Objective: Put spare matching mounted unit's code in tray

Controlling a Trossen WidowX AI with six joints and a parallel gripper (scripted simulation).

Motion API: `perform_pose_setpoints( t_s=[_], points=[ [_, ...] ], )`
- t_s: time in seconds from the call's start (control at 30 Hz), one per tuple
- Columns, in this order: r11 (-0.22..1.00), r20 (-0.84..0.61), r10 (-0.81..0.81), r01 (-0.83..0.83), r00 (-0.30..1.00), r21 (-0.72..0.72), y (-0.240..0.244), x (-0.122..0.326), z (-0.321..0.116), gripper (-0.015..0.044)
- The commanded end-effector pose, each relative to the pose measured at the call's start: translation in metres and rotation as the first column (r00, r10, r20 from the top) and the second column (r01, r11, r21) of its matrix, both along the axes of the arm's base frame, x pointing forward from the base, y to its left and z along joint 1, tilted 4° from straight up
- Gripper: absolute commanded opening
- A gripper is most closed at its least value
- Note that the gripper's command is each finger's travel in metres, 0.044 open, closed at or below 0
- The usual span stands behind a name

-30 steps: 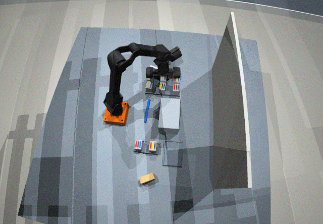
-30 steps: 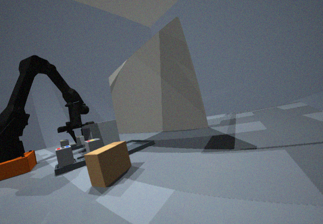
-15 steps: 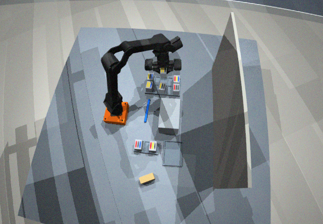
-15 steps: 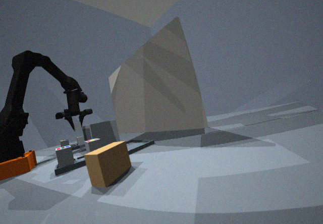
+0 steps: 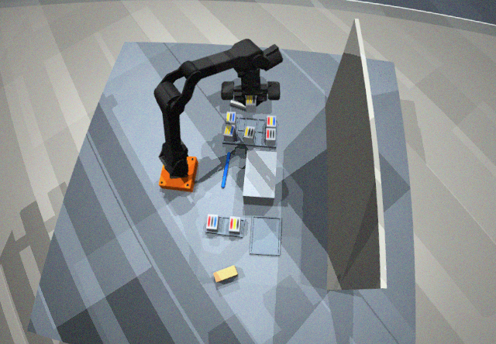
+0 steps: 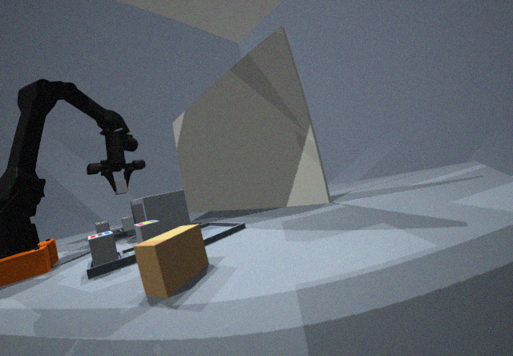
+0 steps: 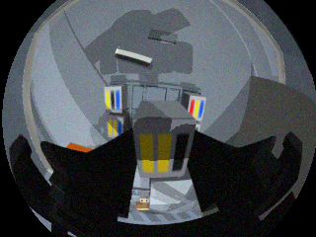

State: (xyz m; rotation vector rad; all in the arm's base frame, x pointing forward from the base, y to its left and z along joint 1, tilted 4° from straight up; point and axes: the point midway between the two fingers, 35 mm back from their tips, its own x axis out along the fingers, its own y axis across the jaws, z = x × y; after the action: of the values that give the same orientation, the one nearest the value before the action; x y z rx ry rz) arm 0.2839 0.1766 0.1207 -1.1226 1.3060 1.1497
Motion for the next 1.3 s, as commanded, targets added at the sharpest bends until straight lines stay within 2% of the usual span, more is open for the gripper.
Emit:
perform_pose_setpoints(
  t_s=[0.0,0.33,0.8,0.97,1.27],
  points=[
    [1.000,0.001,0.002,-0.002,1.000,0.007,-0.002,-0.001,0.019,0.0000],
    [1.000,0.004,-0.015,0.015,1.000,0.009,-0.016,0.009,0.026,0.0000],
    [0.995,0.033,-0.082,0.084,0.996,-0.050,-0.096,0.043,0.028,0.0000],
    [0.985,0.055,-0.156,0.160,0.986,-0.072,-0.128,0.051,0.032,0.0000],
    [0.987,0.045,-0.139,0.142,0.989,-0.070,-0.171,0.061,0.034,0.0000]
  ],
)
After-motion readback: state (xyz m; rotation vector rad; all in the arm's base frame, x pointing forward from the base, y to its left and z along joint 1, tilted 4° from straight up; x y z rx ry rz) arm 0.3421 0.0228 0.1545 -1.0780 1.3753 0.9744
